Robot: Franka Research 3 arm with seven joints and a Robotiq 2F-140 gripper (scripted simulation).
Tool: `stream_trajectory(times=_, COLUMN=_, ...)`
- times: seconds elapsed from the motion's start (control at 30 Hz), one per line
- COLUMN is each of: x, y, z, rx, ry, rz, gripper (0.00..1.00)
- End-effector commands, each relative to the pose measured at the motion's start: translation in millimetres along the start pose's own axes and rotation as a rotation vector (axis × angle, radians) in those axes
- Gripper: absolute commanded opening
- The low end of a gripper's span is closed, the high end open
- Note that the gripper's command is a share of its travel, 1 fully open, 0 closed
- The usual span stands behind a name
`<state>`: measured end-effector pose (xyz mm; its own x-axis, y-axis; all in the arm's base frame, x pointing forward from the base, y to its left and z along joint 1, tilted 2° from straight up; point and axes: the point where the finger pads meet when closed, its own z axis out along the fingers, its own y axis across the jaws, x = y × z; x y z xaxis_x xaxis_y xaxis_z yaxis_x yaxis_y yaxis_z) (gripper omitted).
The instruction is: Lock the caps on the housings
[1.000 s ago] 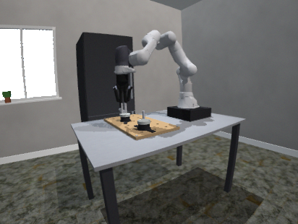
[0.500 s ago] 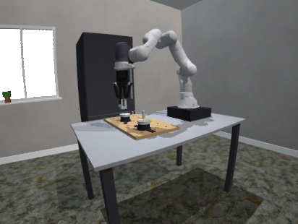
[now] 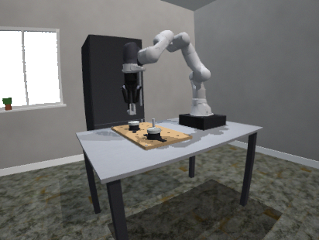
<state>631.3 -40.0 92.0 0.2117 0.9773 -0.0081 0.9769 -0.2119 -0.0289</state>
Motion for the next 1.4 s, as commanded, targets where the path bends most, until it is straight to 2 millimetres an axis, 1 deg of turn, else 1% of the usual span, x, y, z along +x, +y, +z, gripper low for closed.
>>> stream_trajectory(times=0.0, x=-0.7, y=-0.1, z=-5.0, rx=0.001, ry=0.000, rz=-0.006, gripper=0.10)
stream_trajectory(times=0.77, x=-0.7, y=-0.1, z=-7.1, rx=0.002, ry=0.000, rz=0.013, gripper=0.10)
stream_trajectory(times=0.93, x=-0.7, y=-0.1, z=-7.0, rx=0.002, ry=0.000, rz=0.084, gripper=0.10)
stream_trajectory(times=1.17, x=-0.7, y=-0.2, z=-6.9, rx=0.002, ry=0.000, rz=0.254, gripper=0.10)
stream_trajectory(times=1.23, x=-0.7, y=-0.2, z=-6.9, rx=0.002, ry=0.000, rz=0.254, gripper=0.10)
stream_trajectory(times=1.37, x=-0.7, y=-0.1, z=-7.0, rx=0.002, ry=0.000, rz=0.355, gripper=0.10)
